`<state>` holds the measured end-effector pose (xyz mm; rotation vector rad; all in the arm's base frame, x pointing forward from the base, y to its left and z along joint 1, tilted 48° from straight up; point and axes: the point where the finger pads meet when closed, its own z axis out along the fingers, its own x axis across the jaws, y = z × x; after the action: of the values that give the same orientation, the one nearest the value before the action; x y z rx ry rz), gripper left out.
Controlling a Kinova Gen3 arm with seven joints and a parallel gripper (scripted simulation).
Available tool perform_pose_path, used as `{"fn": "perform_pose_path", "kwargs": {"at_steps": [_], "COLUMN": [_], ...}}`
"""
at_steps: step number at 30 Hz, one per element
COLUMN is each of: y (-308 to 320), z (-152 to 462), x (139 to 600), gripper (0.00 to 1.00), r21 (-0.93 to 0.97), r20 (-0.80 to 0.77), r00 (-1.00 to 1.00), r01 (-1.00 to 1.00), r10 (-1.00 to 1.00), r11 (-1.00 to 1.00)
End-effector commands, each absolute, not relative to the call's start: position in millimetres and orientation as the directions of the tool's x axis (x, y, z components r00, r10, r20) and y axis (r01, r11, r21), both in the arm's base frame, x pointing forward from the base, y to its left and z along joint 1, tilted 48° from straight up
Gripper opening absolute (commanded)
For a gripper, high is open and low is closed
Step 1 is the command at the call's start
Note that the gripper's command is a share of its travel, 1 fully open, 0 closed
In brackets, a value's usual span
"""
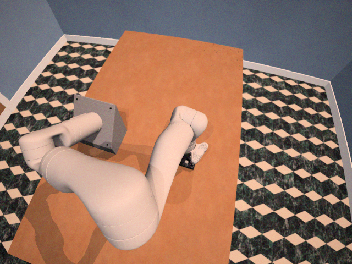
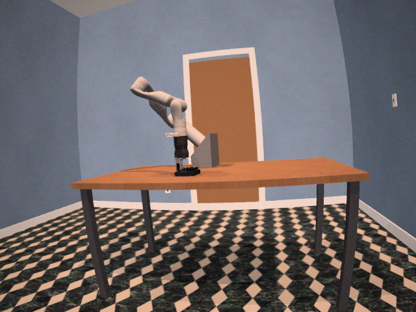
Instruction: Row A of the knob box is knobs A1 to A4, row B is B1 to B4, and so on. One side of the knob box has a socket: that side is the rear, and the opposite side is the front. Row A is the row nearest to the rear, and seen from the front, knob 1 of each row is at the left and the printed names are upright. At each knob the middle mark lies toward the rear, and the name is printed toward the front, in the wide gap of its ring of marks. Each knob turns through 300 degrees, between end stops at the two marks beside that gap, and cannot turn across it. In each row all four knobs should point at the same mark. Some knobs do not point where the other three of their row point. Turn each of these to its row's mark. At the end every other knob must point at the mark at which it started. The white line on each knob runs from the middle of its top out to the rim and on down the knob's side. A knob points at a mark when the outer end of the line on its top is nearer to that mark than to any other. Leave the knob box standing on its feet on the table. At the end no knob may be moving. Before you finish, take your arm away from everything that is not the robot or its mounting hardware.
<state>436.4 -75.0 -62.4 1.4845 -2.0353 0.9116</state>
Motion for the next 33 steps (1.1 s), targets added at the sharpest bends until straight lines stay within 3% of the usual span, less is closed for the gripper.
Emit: {"fn": "perform_pose_path", "kwargs": {"at_steps": [1, 33], "y": [-74.7, -51.1], "z": [-62.2, -40.5], "x": [436.5, 435.9], "gripper": [0.46, 0.46], "r21": [-0.243, -0.243], "r20": [0.696, 0.696], "r00": [-0.313, -0.313], "r01": [-0.95, -0.95], "r10": [-0.646, -0.646], "r11": [0.198, 0.198]}}
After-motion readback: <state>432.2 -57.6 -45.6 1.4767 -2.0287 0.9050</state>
